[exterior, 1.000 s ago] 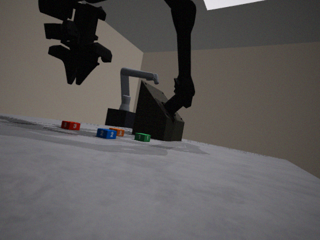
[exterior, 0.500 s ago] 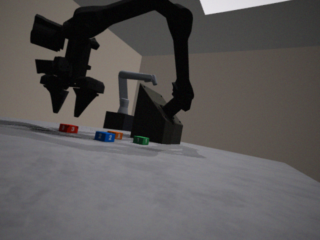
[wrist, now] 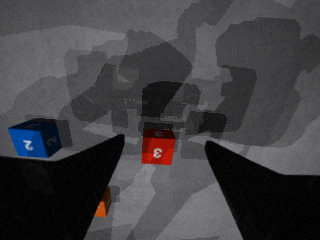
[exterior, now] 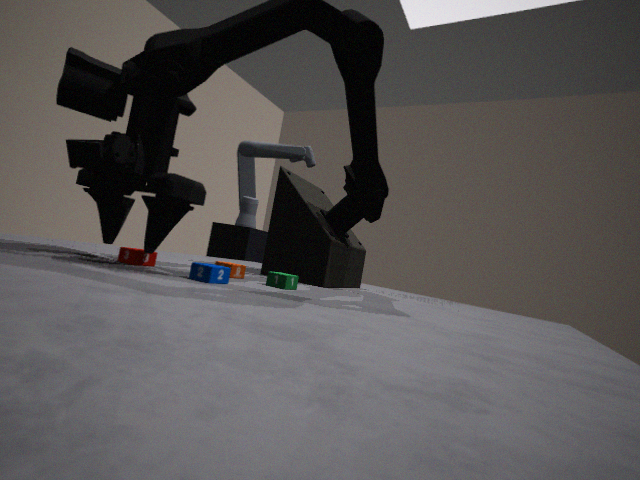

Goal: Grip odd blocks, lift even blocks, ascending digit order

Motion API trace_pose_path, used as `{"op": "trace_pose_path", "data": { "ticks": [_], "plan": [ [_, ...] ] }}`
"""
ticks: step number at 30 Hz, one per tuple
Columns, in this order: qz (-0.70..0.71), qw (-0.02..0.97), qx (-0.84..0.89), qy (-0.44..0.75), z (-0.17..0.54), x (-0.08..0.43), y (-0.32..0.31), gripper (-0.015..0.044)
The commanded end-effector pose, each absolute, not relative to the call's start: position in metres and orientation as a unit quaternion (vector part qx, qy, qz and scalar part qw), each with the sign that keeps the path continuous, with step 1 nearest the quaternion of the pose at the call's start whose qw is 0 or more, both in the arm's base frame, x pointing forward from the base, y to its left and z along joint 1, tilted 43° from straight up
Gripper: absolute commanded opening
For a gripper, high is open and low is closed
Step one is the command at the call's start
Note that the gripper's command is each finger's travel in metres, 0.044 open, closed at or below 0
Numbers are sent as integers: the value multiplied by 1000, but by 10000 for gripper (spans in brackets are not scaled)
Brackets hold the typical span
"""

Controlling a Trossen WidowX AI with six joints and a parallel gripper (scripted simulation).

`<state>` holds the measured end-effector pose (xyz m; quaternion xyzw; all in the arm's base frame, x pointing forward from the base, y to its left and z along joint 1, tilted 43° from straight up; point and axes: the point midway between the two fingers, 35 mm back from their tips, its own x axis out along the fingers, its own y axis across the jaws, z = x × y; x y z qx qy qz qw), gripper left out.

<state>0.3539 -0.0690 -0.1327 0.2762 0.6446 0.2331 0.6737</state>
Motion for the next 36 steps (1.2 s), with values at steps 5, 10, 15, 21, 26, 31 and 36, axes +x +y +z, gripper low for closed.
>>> {"op": "trace_pose_path", "data": {
  "ticks": [5,10,15,21,26,31,36],
  "plan": [
    [234,671,282,645,-140,352,-61,374],
    [234,671,282,645,-140,352,-61,242],
    [234,671,282,645,-140,352,-61,120],
    [234,671,282,645,-140,352,-61,120],
    [234,671,282,645,-140,352,-61,120],
    [234,671,282,645,-140,352,-61,146],
    [234,671,282,645,-140,352,-61,278]
  ]
}}
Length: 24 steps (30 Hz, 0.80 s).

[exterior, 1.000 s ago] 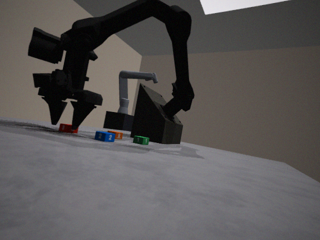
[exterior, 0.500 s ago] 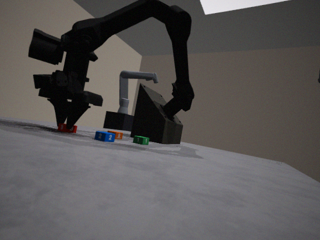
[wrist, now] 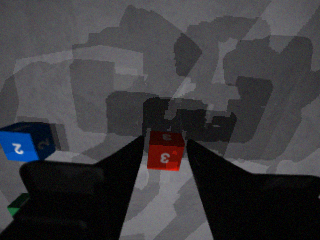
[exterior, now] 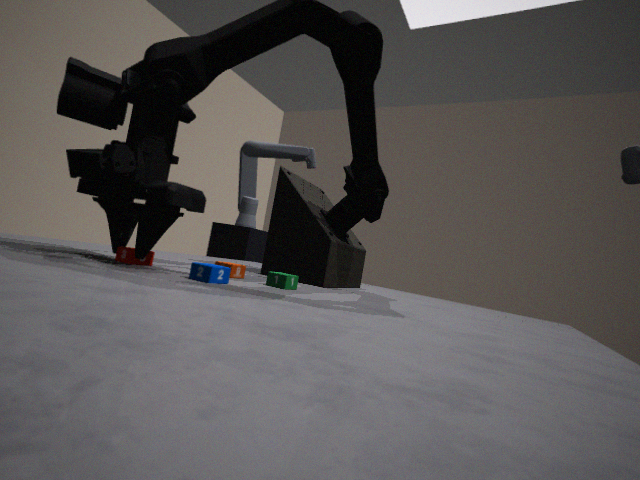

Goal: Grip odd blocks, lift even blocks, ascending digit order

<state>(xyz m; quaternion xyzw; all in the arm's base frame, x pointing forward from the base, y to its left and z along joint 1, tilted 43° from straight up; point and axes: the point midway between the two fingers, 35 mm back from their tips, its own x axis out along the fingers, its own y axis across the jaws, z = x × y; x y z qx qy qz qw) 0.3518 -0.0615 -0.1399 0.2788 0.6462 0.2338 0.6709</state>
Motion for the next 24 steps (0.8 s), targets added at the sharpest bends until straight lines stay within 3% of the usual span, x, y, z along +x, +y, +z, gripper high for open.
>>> {"op": "trace_pose_path", "data": {
  "ticks": [1,5,17,24],
  "plan": [
    [234,671,282,645,-140,352,-61,304],
    [234,671,282,645,-140,352,-61,400],
    [233,671,281,646,-113,350,-86,400],
    [232,671,280,646,-54,345,-141,216]
  ]
}}
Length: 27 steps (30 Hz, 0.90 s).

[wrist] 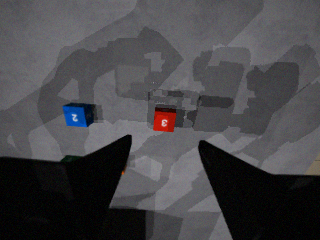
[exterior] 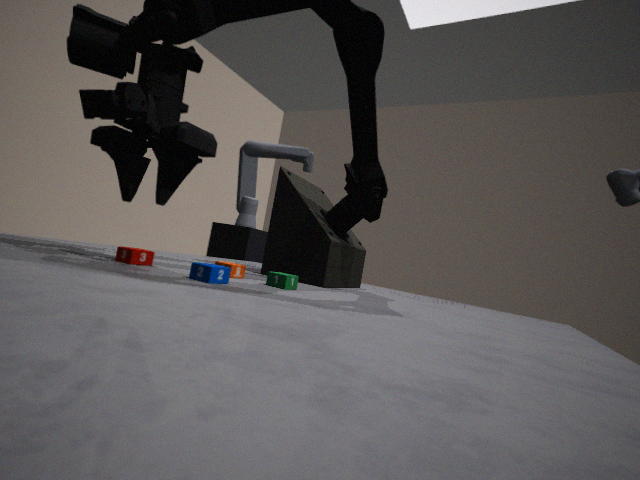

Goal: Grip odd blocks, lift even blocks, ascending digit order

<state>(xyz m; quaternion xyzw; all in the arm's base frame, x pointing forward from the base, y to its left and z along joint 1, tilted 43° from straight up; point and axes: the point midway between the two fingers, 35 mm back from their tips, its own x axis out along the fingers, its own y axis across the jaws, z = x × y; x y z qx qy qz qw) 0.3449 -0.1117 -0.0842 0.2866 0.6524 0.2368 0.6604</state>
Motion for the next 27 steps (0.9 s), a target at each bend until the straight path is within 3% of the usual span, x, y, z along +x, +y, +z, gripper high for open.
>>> {"op": "trace_pose_path", "data": {
  "ticks": [1,4,16,27],
  "plan": [
    [232,671,280,646,-54,345,-141,190],
    [232,671,280,646,-54,345,-141,120],
    [232,671,280,647,-51,341,-139,120],
    [232,668,282,648,-10,256,-90,120]
  ]
}}
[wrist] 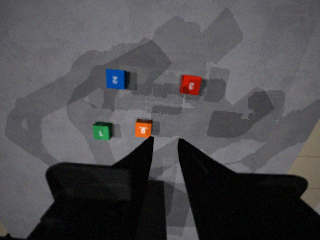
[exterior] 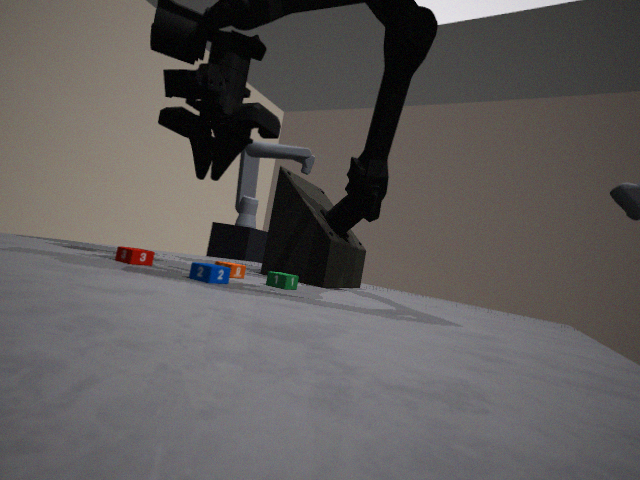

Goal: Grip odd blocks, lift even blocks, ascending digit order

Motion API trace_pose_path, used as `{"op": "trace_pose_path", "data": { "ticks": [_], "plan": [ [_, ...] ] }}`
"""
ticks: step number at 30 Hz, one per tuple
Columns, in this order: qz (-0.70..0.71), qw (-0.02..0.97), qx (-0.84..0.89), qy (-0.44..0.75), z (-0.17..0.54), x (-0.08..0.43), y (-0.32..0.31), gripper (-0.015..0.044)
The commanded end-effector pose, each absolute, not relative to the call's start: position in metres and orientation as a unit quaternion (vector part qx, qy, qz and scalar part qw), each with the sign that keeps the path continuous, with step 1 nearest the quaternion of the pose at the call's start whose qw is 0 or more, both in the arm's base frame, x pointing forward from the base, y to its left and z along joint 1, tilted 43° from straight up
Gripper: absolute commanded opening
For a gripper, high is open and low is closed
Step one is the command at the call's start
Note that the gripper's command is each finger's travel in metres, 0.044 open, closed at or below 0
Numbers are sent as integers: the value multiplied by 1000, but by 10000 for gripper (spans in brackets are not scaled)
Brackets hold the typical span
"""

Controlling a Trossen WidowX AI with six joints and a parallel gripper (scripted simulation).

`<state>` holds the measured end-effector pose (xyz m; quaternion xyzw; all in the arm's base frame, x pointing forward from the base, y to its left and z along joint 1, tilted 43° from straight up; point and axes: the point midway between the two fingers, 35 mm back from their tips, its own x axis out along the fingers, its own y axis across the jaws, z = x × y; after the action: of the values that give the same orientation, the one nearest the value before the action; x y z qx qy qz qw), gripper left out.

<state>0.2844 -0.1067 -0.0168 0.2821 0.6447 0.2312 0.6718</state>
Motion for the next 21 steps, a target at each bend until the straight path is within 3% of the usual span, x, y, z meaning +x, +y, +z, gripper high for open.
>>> {"op": "trace_pose_path", "data": {
  "ticks": [1,8,18,21],
  "plan": [
    [232,668,282,648,-7,247,-84,120],
    [232,667,283,649,-4,234,-76,120],
    [233,667,284,648,-63,238,-20,383],
    [233,667,284,648,-63,238,-20,400]
  ]
}}
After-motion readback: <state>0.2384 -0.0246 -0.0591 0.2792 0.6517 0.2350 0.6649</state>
